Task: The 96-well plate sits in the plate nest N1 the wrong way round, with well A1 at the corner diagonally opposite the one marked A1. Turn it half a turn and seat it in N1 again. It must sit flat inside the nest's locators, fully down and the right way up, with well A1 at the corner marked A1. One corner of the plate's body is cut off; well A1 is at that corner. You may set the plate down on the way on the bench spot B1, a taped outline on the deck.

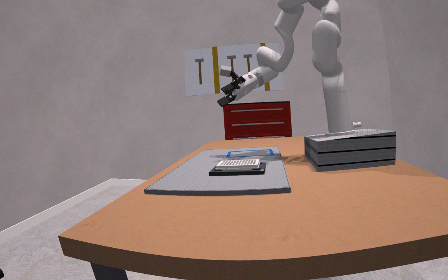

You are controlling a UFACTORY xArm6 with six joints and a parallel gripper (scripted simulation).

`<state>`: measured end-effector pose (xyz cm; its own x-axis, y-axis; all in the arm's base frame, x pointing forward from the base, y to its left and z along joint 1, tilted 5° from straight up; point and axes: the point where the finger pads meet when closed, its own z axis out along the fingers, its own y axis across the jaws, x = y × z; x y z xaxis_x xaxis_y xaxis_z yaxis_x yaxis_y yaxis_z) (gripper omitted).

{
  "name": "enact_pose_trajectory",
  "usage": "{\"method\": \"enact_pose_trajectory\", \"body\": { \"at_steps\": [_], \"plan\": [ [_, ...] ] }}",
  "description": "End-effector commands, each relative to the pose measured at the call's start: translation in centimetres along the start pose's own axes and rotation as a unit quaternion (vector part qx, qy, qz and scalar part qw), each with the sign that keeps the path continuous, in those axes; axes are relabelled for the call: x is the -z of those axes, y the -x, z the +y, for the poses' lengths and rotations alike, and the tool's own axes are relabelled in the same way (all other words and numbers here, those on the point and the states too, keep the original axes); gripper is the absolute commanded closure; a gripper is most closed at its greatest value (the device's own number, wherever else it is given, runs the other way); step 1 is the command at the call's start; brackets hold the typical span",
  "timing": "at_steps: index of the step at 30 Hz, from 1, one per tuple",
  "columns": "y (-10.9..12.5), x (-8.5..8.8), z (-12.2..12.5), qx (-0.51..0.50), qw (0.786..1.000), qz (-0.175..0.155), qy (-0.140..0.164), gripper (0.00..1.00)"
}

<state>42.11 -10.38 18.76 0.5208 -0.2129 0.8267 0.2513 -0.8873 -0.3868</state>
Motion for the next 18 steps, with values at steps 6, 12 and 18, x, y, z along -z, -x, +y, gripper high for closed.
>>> {"method": "enact_pose_trajectory", "body": {
  "at_steps": [6,12,18],
  "plan": [
    [2.8,-1.7,-2.0,-0.047,0.995,-0.086,-0.029,0.0],
    [4.5,-2.4,-3.0,-0.066,0.989,-0.127,-0.036,0.0],
    [6.5,-3.0,-4.1,-0.093,0.976,-0.191,-0.038,0.0]
  ]
}}
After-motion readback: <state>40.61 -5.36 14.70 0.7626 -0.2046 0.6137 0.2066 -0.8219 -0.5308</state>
